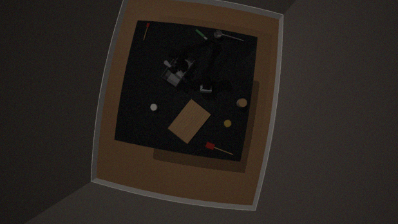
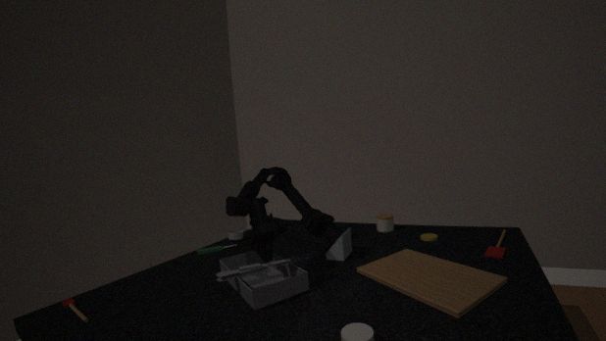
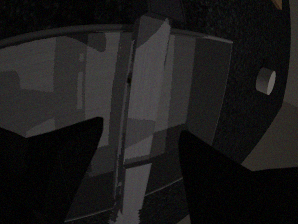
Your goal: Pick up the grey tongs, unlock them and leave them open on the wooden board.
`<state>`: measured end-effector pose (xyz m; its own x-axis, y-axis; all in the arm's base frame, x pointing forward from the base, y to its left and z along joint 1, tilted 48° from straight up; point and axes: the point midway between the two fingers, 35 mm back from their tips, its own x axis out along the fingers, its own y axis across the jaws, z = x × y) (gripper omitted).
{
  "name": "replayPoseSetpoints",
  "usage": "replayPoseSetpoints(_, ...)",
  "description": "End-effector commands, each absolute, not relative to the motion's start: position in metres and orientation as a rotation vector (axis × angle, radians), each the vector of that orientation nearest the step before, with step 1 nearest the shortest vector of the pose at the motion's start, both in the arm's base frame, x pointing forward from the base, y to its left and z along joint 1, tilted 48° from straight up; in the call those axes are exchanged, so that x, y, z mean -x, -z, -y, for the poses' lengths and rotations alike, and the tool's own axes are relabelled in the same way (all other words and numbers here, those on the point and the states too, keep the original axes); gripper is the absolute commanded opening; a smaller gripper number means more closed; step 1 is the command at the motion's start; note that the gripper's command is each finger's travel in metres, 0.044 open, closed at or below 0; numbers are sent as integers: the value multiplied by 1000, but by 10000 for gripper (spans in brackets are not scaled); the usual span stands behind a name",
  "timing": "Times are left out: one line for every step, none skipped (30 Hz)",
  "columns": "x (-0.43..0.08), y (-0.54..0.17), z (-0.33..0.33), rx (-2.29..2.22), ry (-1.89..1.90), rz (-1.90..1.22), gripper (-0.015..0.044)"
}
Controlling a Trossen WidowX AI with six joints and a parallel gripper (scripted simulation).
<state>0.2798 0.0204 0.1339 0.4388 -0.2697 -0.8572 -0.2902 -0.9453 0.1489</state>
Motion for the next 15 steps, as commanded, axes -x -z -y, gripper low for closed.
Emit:
replayPoseSetpoints(-282,-124,-19,2642,-1589,-512,260)
replayPoseSetpoints(-283,-122,-18,2642,-1589,-512,260)
replayPoseSetpoints(-284,-121,-18,2642,-1589,-512,260)
replayPoseSetpoints(-284,-119,-17,2642,-1589,-512,260)
replayPoseSetpoints(-285,-118,-17,2642,-1589,-512,260)
replayPoseSetpoints(-286,-117,-16,2642,-1589,-512,260)
replayPoseSetpoints(-286,-115,-16,2642,-1589,-513,260)
replayPoseSetpoints(-287,-114,-15,2642,-1589,-513,260)
replayPoseSetpoints(-288,-112,-15,2642,-1589,-513,260)
replayPoseSetpoints(-288,-111,-14,2642,-1588,-513,260)
replayPoseSetpoints(-289,-110,-14,2643,-1588,-513,260)
replayPoseSetpoints(-289,-108,-13,2643,-1588,-513,260)
replayPoseSetpoints(-290,-107,-12,2643,-1588,-513,260)
replayPoseSetpoints(-290,-105,-12,2643,-1588,-513,260)
replayPoseSetpoints(-291,-104,-11,2643,-1588,-513,260)
